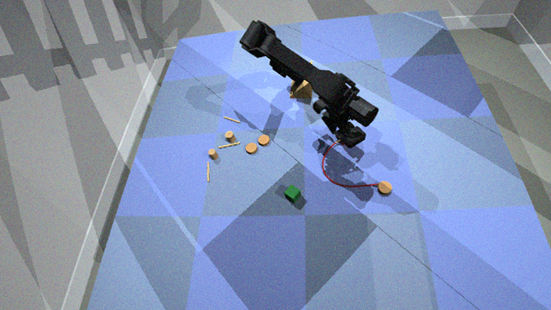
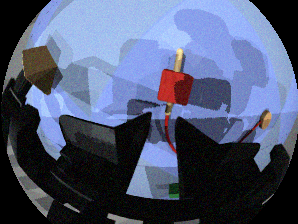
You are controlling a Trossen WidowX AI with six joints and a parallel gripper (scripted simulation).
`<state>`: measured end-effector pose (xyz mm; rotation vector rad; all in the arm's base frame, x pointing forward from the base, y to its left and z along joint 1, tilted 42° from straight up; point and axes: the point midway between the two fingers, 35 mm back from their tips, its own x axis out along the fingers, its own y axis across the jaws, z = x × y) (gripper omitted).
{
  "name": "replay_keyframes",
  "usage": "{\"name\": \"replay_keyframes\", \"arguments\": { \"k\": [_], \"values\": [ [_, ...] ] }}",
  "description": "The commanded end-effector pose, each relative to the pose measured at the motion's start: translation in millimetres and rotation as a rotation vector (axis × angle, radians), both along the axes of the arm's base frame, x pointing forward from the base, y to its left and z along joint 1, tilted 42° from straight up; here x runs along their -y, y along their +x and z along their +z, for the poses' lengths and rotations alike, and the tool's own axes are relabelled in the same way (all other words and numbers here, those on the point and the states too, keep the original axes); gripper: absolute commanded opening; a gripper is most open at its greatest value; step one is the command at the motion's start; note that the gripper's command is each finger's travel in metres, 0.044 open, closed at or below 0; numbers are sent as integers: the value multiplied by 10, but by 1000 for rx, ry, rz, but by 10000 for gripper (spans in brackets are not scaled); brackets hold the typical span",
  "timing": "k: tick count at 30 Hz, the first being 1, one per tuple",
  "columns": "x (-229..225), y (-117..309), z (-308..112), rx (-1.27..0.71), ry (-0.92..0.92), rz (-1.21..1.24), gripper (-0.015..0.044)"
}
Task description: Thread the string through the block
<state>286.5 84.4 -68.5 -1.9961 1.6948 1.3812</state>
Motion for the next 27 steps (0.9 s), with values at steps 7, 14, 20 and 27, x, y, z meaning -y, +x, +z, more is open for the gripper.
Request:
{"name": "replay_keyframes", "arguments": {
  "k": [7, 14, 20, 27],
  "values": [
    [-366, 74, 343, 49, 26, 13, 122],
    [-437, 17, 281, 449, -8, -437, 122],
    [-503, -38, 223, 825, -46, -868, 122],
    [-575, -106, 156, 1218, -95, -1323, 122]
  ]
}}
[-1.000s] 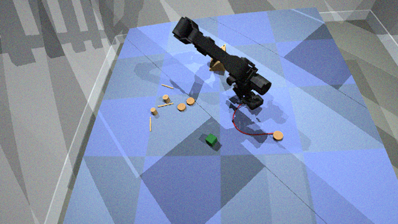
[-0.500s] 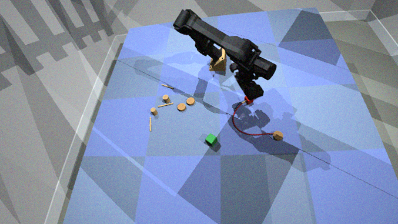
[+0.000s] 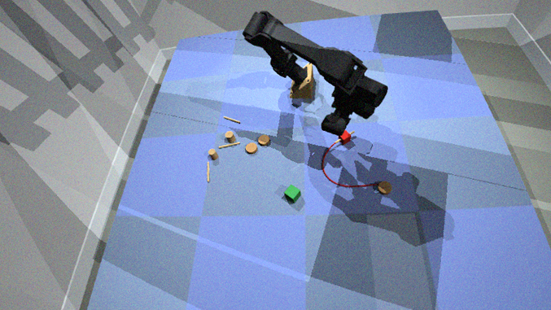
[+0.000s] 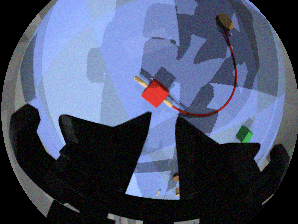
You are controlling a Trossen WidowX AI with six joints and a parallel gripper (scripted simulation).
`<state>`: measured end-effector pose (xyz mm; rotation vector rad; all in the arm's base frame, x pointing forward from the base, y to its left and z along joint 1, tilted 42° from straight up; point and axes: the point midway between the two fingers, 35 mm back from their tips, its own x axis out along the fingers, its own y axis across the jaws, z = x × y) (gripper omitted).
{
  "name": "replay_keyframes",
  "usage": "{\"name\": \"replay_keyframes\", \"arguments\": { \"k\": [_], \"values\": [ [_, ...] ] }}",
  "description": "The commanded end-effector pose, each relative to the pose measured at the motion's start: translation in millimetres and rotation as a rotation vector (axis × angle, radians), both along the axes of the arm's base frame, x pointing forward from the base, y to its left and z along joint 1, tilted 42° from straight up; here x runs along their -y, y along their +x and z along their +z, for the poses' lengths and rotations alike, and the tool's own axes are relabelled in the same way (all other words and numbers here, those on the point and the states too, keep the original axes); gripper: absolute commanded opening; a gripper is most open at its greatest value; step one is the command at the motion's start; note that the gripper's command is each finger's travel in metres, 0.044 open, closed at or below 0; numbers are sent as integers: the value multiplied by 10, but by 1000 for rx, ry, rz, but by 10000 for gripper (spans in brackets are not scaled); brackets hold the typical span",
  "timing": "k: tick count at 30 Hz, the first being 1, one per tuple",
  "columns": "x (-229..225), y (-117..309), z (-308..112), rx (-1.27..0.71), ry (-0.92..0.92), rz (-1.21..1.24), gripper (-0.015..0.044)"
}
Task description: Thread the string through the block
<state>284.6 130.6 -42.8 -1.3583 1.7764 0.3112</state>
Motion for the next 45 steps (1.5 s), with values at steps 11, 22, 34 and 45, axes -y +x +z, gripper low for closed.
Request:
{"name": "replay_keyframes", "arguments": {
  "k": [11, 22, 34, 45],
  "values": [
    [-180, -154, -164, 895, -55, -1042, 122],
    [-239, -218, -222, 1300, -96, -1506, 122],
    [-246, -227, -230, 1380, -105, -1596, 122],
    [-237, -226, -243, 1380, -105, -1596, 122]
  ]
}}
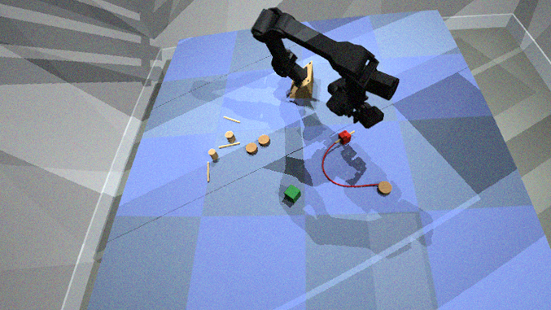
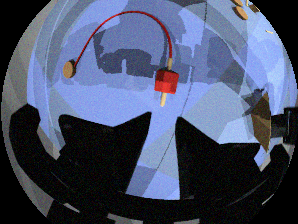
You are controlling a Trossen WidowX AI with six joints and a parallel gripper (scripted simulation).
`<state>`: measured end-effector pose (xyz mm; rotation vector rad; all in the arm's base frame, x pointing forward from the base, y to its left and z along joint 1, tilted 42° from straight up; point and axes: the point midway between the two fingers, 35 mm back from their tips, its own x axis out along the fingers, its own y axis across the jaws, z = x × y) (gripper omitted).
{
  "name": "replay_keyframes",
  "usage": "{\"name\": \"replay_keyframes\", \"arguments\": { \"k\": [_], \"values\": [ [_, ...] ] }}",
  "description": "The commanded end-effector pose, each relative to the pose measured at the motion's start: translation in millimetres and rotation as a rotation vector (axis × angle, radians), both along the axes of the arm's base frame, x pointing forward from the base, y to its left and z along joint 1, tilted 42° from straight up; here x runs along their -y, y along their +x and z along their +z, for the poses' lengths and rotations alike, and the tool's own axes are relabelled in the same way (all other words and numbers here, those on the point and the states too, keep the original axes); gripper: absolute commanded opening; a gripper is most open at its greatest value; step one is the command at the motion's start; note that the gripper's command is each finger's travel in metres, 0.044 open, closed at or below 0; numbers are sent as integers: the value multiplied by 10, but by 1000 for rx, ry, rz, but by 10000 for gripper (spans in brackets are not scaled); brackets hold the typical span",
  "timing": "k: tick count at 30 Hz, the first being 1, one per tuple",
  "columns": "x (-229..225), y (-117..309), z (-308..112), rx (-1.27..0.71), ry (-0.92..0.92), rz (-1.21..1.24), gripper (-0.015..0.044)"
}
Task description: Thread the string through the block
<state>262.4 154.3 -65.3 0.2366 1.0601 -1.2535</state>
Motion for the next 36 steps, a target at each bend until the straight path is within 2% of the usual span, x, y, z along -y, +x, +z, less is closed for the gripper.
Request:
{"name": "replay_keyframes", "arguments": {
  "k": [1, 36],
  "values": [
    [7, -3, -26, 6, 4, -12, 122],
    [379, -25, -465, 7, 2, -11, 122]
  ]
}}
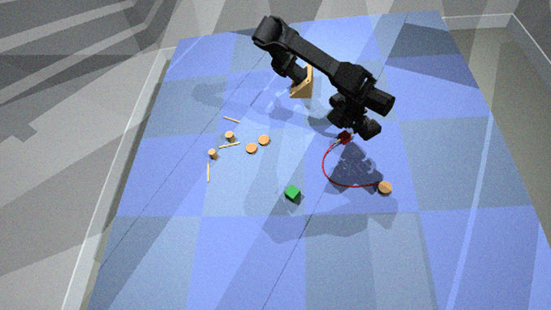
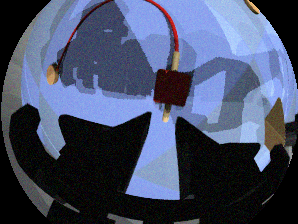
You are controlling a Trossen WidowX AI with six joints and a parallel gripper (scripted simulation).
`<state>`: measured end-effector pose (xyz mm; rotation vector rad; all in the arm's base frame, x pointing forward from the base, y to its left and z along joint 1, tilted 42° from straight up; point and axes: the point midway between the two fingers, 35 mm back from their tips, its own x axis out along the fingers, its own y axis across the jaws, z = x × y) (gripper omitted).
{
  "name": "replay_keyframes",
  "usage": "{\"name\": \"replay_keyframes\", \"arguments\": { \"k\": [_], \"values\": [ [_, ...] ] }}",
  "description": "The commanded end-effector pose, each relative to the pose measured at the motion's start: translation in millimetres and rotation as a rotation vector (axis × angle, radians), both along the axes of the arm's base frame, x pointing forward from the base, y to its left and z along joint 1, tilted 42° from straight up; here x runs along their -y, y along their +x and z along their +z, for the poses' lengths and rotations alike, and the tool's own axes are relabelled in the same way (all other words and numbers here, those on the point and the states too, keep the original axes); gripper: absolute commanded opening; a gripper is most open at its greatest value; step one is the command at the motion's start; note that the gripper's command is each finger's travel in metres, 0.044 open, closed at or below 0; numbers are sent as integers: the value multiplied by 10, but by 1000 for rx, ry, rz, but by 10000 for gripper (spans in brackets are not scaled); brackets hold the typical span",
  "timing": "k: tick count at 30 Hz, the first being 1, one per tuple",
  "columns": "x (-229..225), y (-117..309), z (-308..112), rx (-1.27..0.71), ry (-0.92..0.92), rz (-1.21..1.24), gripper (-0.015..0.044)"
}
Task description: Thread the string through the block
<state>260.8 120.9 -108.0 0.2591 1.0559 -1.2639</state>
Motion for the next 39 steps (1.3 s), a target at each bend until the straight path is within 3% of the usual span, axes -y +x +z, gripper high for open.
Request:
{"name": "replay_keyframes", "arguments": {
  "k": [1, 17, 22, 39],
  "values": [
    [56, -12, -50, -3, -5, 7, 122],
    [188, -42, -180, -3, -7, 7, 122],
    [173, -41, -173, -2, -4, -1, 0],
    [155, -50, -194, 14, -47, 17, 0]
  ]
}}
